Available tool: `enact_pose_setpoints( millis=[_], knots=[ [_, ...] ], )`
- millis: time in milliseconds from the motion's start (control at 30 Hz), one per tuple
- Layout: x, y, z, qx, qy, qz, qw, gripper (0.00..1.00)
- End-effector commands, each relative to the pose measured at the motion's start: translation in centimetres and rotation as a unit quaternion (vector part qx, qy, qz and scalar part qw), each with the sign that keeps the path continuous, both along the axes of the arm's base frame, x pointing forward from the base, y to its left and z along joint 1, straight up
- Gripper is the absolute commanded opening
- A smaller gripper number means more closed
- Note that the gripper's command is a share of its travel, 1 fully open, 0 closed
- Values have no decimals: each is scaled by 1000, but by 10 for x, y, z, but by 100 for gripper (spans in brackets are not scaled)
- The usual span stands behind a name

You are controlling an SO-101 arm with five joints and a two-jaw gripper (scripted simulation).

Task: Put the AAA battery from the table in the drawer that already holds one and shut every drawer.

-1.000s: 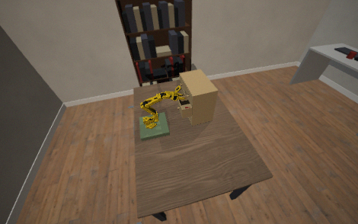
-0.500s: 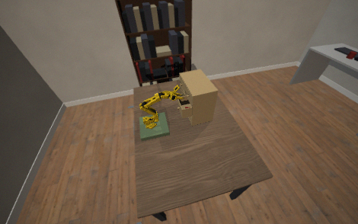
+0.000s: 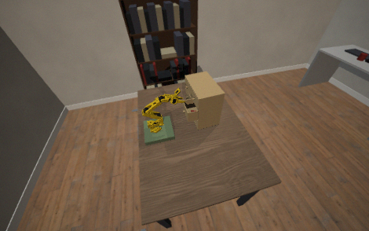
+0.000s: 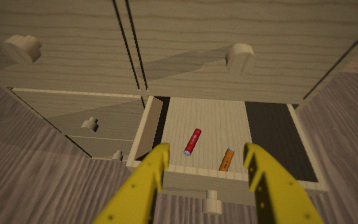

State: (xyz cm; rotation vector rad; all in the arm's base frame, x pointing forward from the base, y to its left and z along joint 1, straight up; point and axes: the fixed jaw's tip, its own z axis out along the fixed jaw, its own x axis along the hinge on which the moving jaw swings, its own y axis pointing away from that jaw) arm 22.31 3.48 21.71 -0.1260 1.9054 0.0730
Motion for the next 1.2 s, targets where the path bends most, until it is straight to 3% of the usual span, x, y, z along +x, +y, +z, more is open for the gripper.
enact_pose_setpoints(
  millis=[0,333,833,1167],
  knots=[
    [-11,-1,-2,-1,5,0,1000,23],
    [-16,-2,-2,-1,5,0,1000,23],
    [-73,-21,-30,14,17,-47,999,22],
    [-81,-24,-36,16,19,-54,998,22]
  ],
)
